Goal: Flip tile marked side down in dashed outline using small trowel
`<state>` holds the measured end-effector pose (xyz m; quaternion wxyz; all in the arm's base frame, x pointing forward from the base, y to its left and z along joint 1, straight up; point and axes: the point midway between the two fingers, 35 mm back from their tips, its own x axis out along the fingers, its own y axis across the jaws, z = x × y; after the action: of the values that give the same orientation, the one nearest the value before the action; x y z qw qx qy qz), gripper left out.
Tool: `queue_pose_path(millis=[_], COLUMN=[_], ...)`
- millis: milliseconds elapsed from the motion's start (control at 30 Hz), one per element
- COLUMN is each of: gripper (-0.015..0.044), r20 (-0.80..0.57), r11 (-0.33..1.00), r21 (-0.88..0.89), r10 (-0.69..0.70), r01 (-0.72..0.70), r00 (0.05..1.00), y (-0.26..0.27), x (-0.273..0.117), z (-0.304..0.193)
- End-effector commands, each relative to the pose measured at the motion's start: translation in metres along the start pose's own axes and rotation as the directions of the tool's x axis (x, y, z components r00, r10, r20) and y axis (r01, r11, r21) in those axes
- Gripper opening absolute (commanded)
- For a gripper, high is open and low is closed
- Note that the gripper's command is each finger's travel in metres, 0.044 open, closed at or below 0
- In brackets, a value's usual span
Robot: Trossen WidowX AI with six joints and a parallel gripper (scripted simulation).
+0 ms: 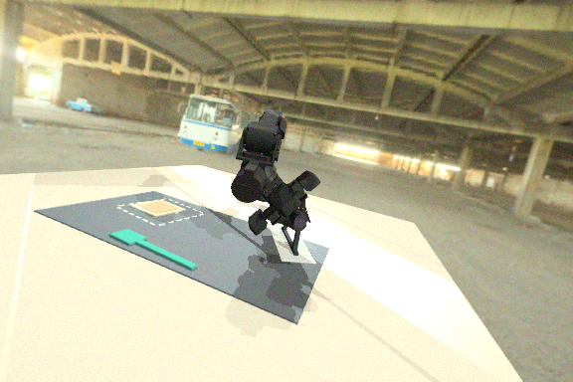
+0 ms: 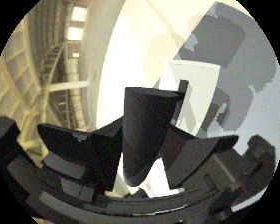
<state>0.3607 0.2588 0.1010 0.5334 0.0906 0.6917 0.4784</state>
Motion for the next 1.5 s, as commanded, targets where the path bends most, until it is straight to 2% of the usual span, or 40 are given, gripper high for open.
queue_pose_path(millis=[0, 733, 1100, 1467], gripper=[0.0, 0.0, 0.0289, 0.03], r20=[0.013, 0.013, 0.013, 0.013], r11=[1.0, 1.0, 1.0, 1.0], r21=[-0.012, -0.012, -0.012, -0.011], r10=[0.008, 0.008, 0.008, 0.007], r01=[-0.008, -0.007, -0.007, -0.007], r00=[1.0, 1.0, 1.0, 1.0], y=[0.0, -0.025, -0.025, -0.025], x=[-0.003, 0.018, 0.018, 0.017], z=[0.002, 0.003, 0.003, 0.003])
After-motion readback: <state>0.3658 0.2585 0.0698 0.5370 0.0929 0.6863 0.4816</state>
